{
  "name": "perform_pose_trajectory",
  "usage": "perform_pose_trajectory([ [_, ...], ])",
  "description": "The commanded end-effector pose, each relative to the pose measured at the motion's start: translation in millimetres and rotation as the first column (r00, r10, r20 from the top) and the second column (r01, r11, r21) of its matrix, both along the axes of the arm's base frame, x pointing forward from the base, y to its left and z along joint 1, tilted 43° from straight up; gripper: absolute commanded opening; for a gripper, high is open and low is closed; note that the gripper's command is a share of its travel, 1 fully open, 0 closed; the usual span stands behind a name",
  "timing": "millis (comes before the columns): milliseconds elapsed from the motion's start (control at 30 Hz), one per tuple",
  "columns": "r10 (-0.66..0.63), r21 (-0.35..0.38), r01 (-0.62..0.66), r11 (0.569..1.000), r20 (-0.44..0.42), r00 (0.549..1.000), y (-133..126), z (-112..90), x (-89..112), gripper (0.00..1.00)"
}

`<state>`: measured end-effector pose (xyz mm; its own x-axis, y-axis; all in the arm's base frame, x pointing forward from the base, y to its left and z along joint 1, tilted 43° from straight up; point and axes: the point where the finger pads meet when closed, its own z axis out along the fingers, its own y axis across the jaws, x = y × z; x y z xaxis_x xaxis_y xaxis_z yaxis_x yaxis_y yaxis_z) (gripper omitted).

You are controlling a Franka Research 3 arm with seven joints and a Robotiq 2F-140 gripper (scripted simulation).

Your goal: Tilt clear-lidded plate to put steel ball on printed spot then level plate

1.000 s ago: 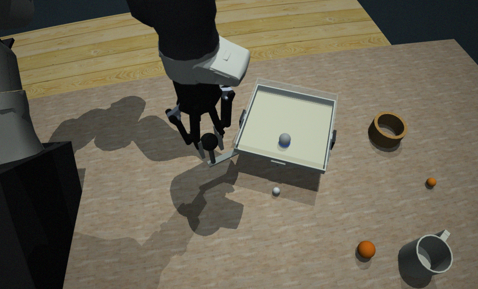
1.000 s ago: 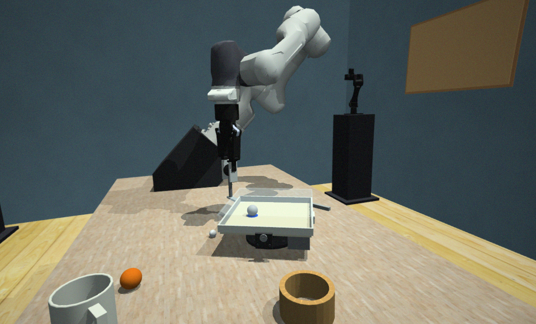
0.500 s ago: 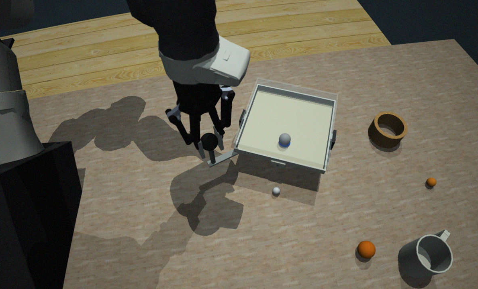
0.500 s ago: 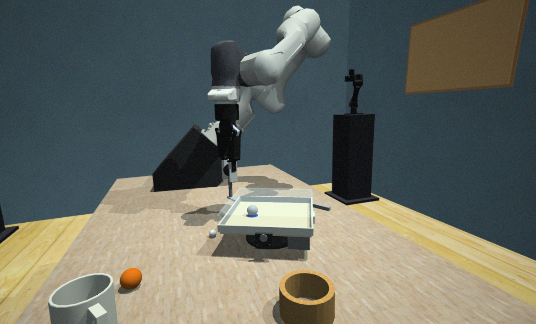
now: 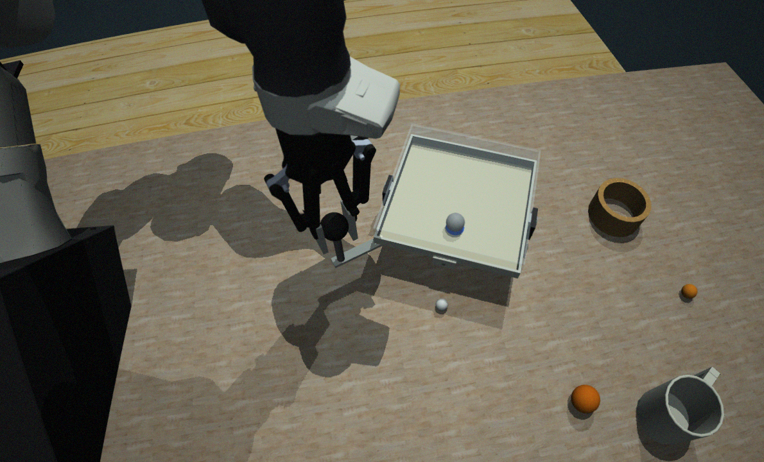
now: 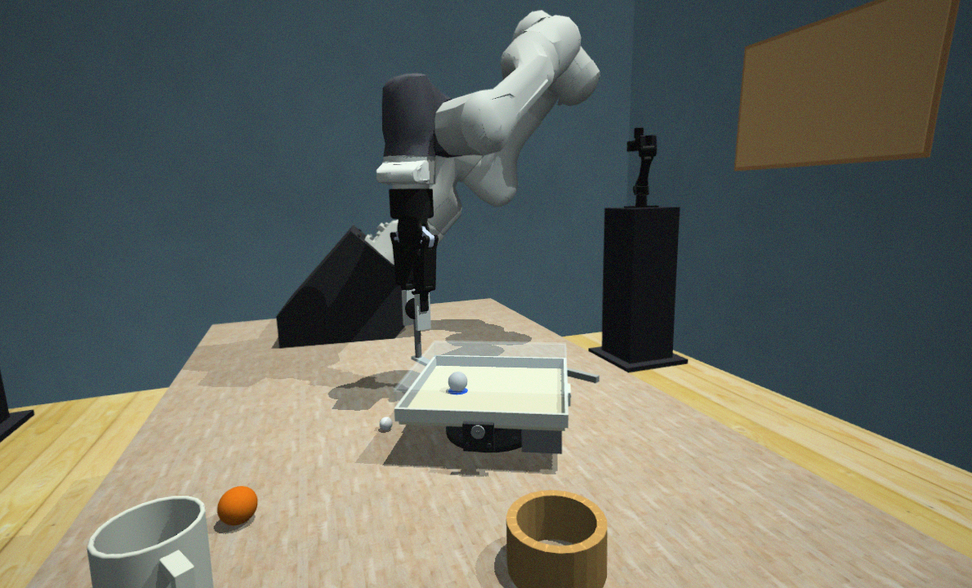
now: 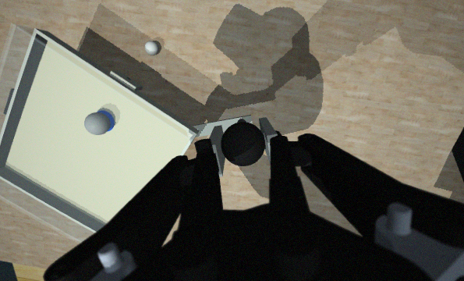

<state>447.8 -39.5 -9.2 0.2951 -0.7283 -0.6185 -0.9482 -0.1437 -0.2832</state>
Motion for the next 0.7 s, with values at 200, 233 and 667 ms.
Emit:
perform_pose_trajectory([
  [200,0.005,0.010,-0.005,1.000,-0.001,1.000,5.2,1.7,-1.2,0.00],
  [233,0.005,0.010,-0.005,1.000,-0.001,1.000,5.2,1.7,-1.2,0.00],
  [667,0.005,0.010,-0.005,1.000,-0.001,1.000,5.2,1.7,-1.2,0.36],
])
